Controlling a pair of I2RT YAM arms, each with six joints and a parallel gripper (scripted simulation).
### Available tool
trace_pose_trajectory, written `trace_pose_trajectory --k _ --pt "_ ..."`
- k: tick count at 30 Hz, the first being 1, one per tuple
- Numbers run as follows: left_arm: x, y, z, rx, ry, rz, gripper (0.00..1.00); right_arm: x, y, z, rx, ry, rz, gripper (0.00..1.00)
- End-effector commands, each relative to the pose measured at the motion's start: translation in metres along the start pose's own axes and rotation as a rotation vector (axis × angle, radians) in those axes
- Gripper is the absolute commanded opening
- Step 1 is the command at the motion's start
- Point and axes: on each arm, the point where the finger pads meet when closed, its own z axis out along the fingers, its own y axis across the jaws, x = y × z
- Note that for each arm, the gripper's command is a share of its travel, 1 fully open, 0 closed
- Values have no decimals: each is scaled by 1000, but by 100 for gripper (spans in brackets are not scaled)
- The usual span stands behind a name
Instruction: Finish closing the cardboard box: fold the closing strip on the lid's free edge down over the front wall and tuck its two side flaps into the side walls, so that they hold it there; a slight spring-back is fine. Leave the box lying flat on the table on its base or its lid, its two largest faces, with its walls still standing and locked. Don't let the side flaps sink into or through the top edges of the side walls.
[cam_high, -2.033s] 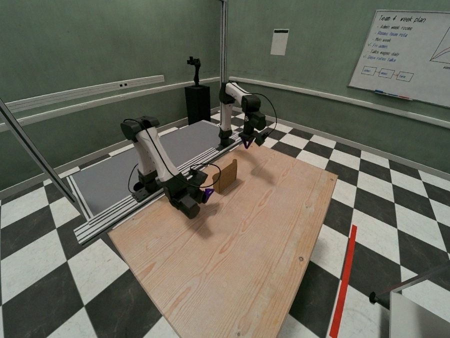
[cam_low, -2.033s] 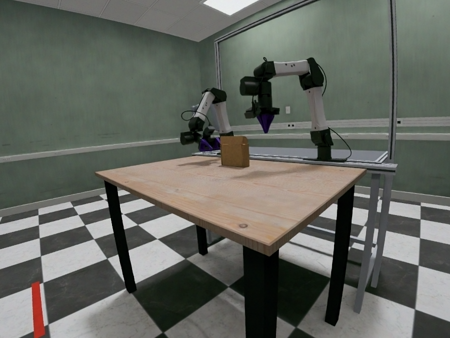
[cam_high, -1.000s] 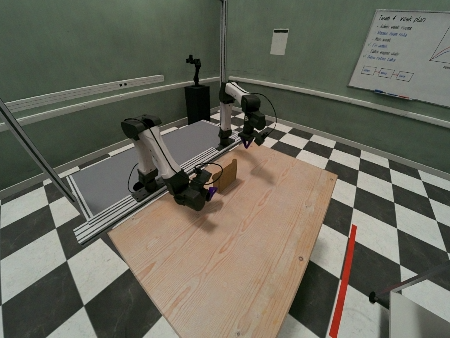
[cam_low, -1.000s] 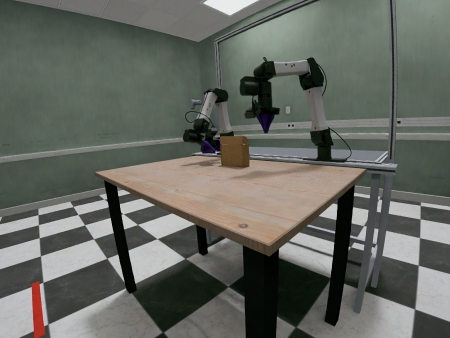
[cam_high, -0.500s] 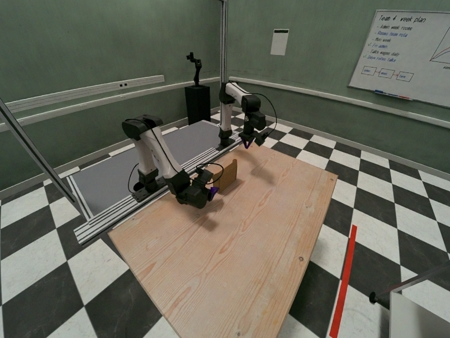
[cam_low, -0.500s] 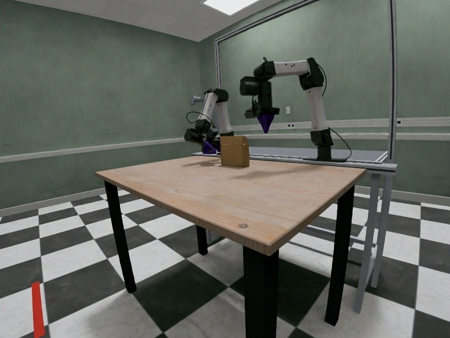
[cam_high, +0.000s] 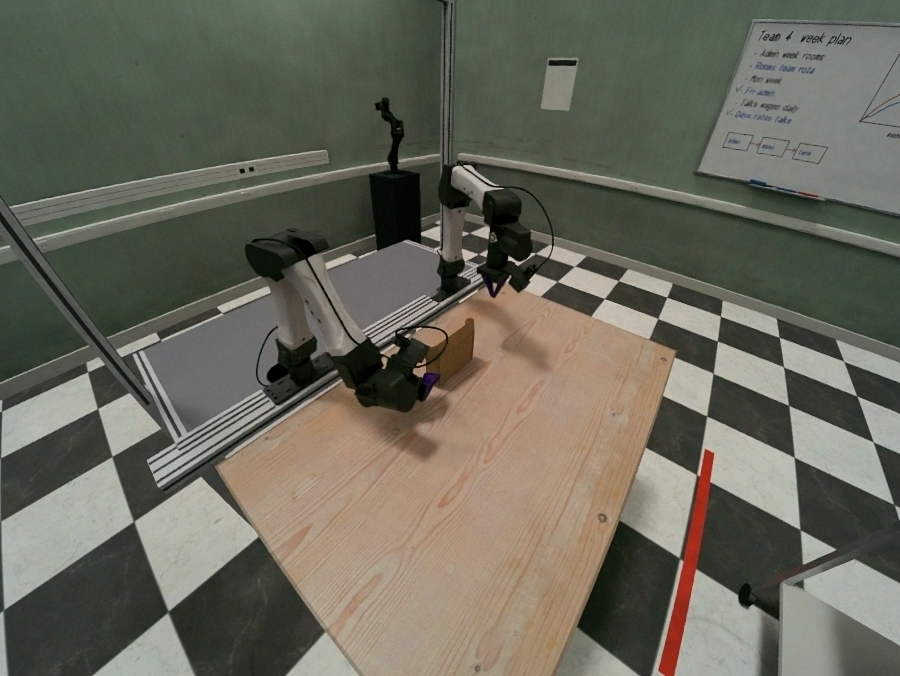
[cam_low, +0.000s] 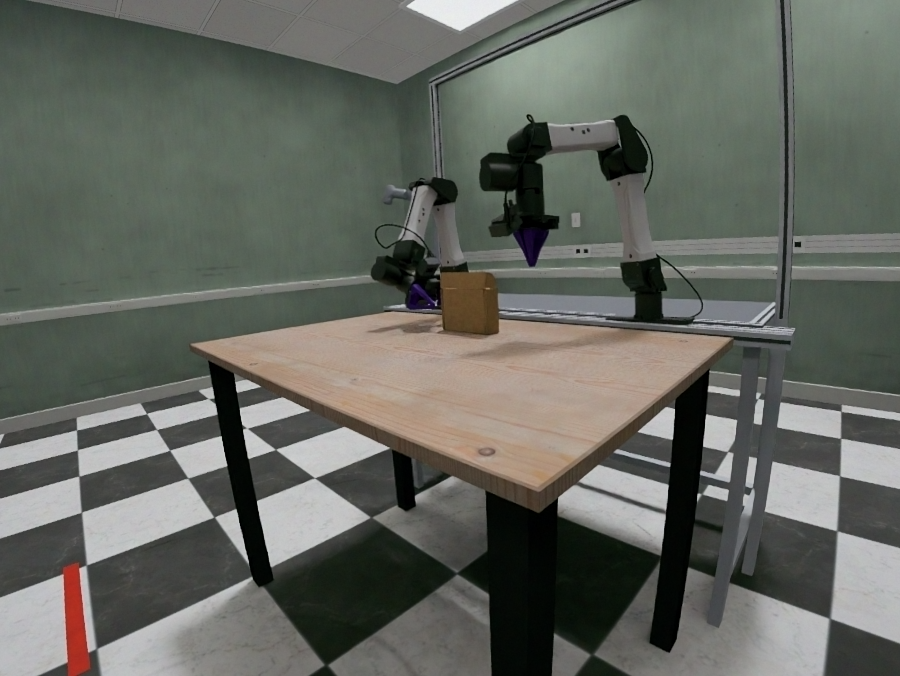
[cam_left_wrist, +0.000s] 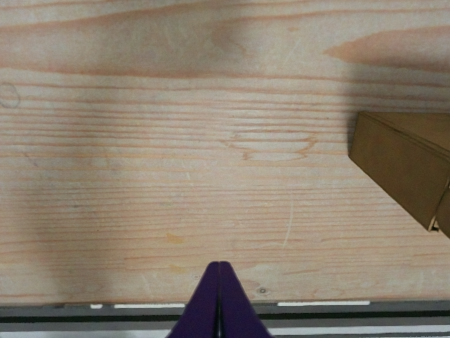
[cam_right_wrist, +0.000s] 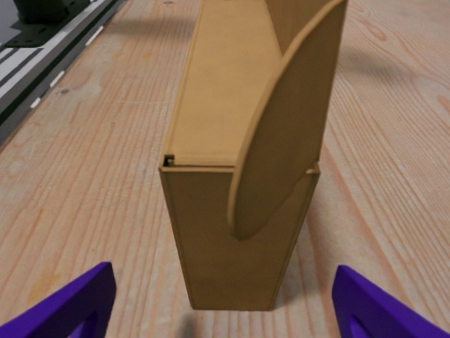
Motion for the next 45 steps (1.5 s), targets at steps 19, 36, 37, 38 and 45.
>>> trace_pose_trajectory --k 19,36,37,38,45 --pt "-1 1 -4 4 -6 -2 1 4 2 16 1 4 11 80" --pt "-1 1 -4 4 -6 -2 1 5 2 27 0 5 14 80" --pt "-1 1 -4 4 -6 -2 1 5 2 27 0 5 14 80" --pt "-1 1 -4 4 -6 -2 1 5 2 27 0 5 14 80" --pt "-1 1 -4 4 -6 -2 1 3 1 31 3 4 8 80"
